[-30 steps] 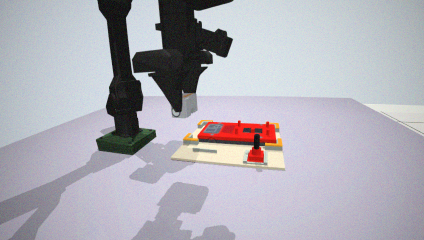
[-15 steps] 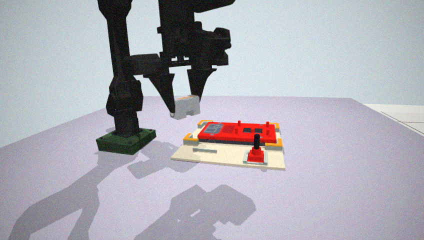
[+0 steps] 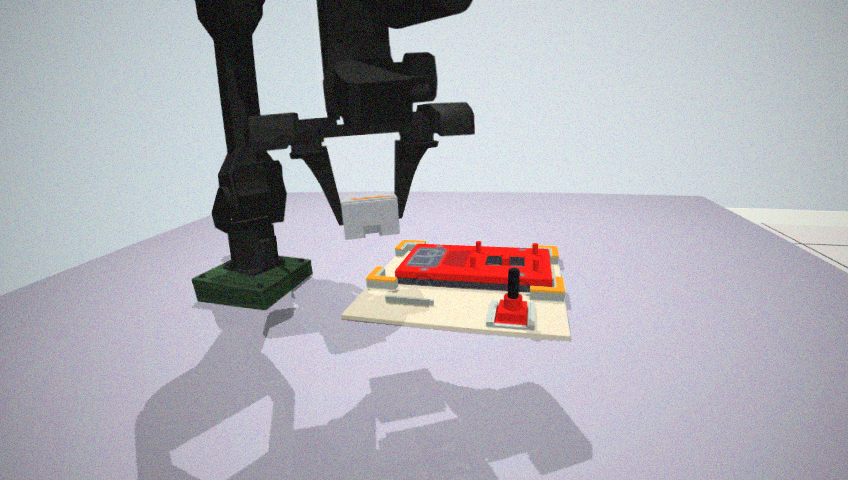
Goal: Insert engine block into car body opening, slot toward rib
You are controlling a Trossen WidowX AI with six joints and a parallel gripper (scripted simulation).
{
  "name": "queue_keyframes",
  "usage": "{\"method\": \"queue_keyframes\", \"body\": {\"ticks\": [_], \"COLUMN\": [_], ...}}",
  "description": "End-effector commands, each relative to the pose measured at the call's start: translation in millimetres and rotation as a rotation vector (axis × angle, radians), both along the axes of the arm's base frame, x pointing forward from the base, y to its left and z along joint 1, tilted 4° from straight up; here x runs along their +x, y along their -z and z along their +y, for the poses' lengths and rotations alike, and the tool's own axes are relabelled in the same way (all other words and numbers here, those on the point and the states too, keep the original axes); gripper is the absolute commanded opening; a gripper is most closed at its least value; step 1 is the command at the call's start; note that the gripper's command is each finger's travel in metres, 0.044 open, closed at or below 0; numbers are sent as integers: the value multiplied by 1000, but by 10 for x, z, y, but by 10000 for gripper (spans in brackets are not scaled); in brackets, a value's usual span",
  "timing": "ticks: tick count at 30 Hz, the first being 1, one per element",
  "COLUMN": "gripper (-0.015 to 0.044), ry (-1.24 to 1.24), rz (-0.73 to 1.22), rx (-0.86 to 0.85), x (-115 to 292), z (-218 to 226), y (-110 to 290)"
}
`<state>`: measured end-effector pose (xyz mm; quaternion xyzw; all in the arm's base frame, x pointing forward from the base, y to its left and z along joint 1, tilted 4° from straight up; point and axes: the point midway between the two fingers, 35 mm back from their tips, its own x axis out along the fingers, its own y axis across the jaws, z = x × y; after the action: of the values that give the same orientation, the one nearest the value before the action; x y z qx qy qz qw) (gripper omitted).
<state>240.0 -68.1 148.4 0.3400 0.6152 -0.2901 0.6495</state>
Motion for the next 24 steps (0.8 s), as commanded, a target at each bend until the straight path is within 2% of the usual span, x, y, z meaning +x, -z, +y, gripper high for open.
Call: {"method": "queue_keyframes", "body": {"ticks": [1,24], "gripper": [0,0], "ry": [115,908], "rz": [4,36], "rx": [6,66], "x": [2,6], "z": [-4,-3], "y": [8,40]}}
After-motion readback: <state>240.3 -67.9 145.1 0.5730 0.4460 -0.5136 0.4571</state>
